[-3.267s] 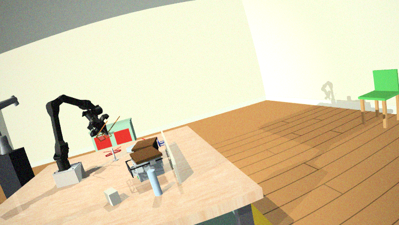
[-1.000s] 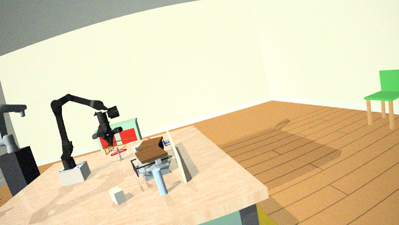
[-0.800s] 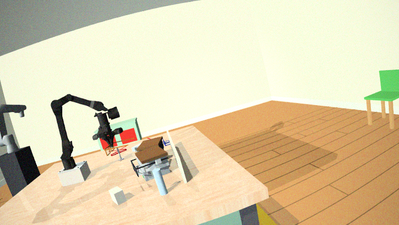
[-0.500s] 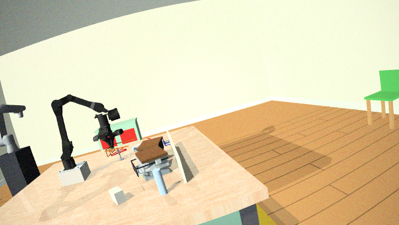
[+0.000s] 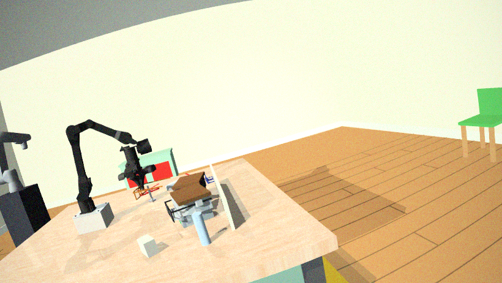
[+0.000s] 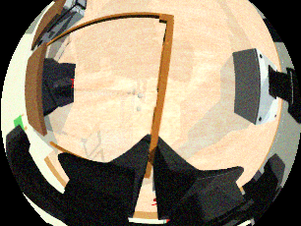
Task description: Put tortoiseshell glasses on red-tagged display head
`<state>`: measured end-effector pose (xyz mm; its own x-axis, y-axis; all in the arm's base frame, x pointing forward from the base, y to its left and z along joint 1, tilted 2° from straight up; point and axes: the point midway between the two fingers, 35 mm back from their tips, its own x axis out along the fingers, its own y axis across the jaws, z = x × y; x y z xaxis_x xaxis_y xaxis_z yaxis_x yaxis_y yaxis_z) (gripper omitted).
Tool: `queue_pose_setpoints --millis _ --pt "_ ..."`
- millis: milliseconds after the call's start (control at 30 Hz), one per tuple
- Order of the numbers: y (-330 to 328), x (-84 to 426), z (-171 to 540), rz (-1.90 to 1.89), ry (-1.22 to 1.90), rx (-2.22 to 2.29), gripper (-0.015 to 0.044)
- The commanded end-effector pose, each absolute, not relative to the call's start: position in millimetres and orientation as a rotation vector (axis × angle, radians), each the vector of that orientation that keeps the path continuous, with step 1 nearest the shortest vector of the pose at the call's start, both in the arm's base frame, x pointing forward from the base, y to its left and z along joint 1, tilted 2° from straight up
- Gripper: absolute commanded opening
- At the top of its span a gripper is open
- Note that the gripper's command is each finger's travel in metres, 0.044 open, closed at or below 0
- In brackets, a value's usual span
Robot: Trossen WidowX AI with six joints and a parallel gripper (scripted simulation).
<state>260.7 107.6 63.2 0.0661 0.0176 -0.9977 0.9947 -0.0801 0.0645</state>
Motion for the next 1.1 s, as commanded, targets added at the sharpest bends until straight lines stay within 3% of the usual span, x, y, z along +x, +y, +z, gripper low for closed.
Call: queue_pose_setpoints --millis 0,1067 --pt "106.5 259.5 57.7 -1.217 1.132 1.307 0.0" --pt "102.4 260.3 34.4 -1.213 1.137 1.312 0.0"
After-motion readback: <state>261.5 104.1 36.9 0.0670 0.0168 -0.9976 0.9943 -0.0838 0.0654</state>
